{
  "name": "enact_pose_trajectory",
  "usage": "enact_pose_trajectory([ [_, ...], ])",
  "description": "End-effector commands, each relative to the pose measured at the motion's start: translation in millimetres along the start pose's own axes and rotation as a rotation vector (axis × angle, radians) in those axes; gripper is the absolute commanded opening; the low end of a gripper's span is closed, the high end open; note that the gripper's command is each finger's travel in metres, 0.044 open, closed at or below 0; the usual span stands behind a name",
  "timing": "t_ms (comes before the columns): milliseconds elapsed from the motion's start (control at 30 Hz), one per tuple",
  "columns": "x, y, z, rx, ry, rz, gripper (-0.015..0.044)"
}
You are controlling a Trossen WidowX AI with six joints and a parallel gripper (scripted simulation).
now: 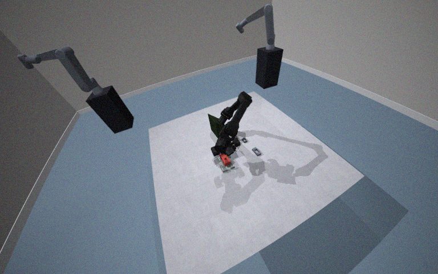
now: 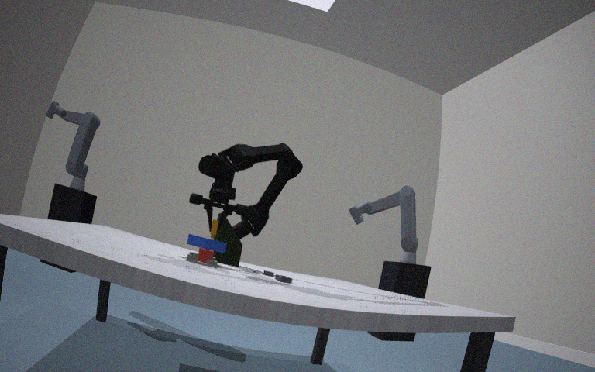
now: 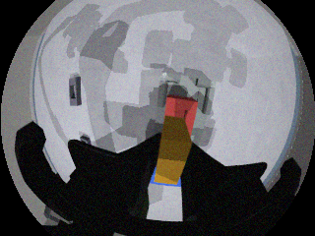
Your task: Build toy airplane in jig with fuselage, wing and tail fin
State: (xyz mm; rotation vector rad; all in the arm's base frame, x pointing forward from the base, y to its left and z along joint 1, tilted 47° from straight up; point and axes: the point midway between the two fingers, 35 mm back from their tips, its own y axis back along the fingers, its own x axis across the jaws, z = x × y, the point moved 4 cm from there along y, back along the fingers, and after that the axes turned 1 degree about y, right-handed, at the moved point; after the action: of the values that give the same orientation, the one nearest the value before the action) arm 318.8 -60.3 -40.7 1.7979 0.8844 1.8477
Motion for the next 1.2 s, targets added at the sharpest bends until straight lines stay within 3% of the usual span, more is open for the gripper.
enact_pose_trajectory([
  [0,-10.5,-3.9,1.7,0.000,0.011,-0.006,0.0000],
  [133,-10.7,-3.6,2.1,0.000,0.011,-0.006,0.0066],
  [1167,-12.3,-21.1,2.3,0.000,0.011,-0.006,0.0066],
])
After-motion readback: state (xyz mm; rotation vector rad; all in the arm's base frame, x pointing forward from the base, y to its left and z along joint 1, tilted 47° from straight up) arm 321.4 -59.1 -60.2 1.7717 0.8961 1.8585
